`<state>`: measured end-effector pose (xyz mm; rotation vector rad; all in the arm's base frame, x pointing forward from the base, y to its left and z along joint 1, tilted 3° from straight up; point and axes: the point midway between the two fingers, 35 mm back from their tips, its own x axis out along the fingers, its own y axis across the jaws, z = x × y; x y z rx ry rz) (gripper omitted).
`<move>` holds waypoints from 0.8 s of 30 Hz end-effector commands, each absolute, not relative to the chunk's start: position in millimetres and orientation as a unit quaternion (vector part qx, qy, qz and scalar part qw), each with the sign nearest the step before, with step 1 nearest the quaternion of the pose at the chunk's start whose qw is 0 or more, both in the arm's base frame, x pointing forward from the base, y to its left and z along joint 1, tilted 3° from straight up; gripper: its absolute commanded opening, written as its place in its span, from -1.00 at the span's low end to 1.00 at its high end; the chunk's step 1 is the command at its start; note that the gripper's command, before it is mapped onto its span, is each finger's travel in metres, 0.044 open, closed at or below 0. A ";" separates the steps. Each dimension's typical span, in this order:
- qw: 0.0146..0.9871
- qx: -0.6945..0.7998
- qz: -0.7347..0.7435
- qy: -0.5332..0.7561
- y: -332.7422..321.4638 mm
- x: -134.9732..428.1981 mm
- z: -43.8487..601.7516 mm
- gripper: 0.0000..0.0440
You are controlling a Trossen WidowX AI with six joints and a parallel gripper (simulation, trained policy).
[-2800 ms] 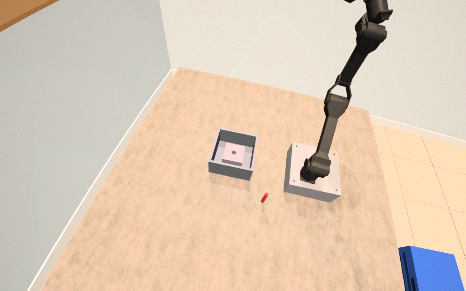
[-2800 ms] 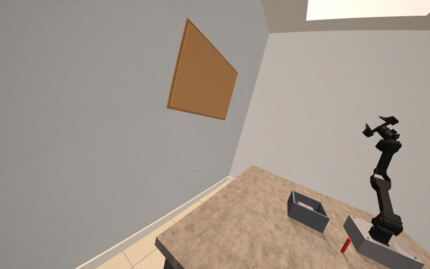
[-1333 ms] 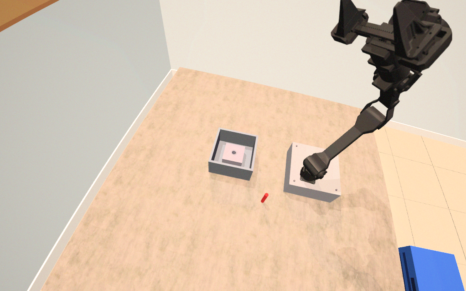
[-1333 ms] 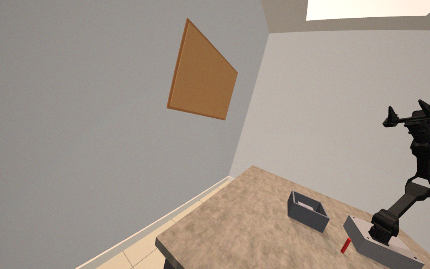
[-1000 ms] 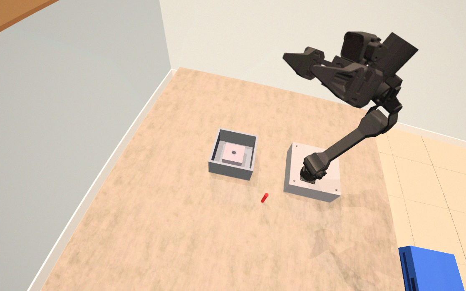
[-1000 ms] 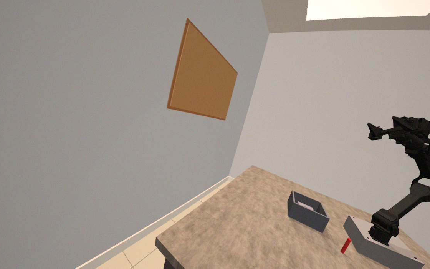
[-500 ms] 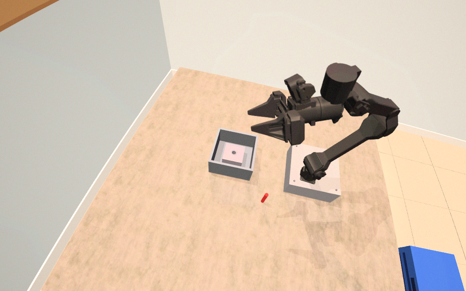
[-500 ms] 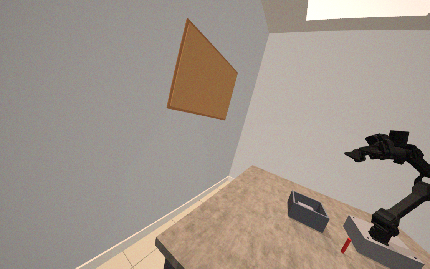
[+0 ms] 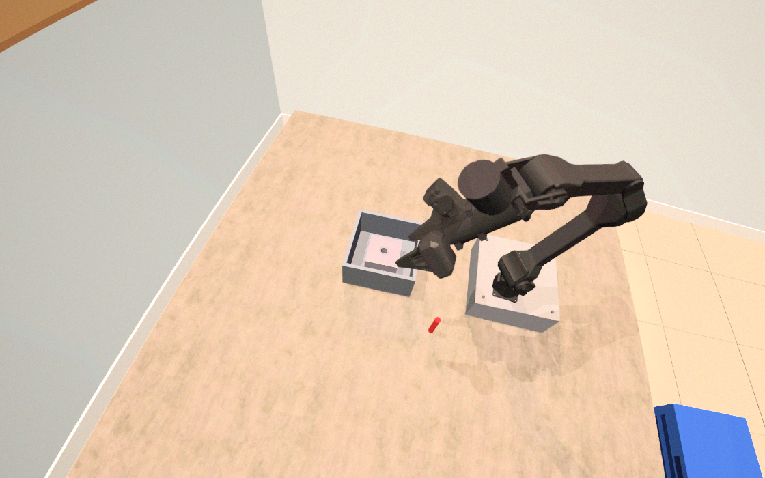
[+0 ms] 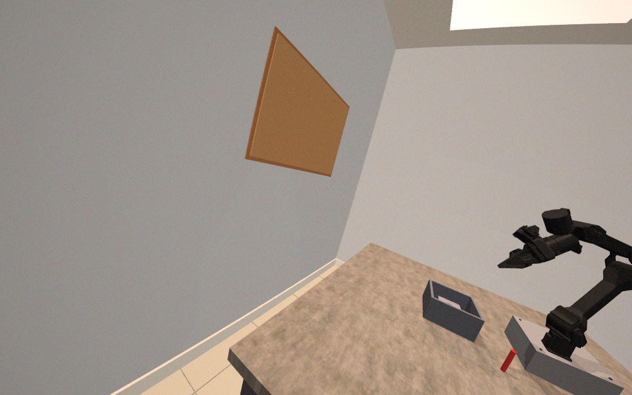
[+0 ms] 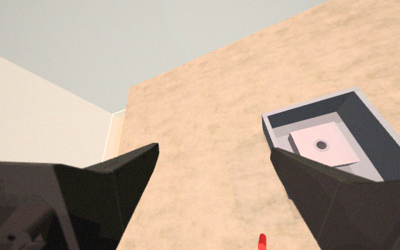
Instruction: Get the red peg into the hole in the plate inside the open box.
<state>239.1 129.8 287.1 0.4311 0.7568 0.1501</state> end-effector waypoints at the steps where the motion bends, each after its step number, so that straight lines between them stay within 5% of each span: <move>1: 0.884 0.209 0.046 0.416 130.4 232.9 260.3 1.00; 24: 0.712 0.191 -0.198 0.646 123.8 162.8 127.3 1.00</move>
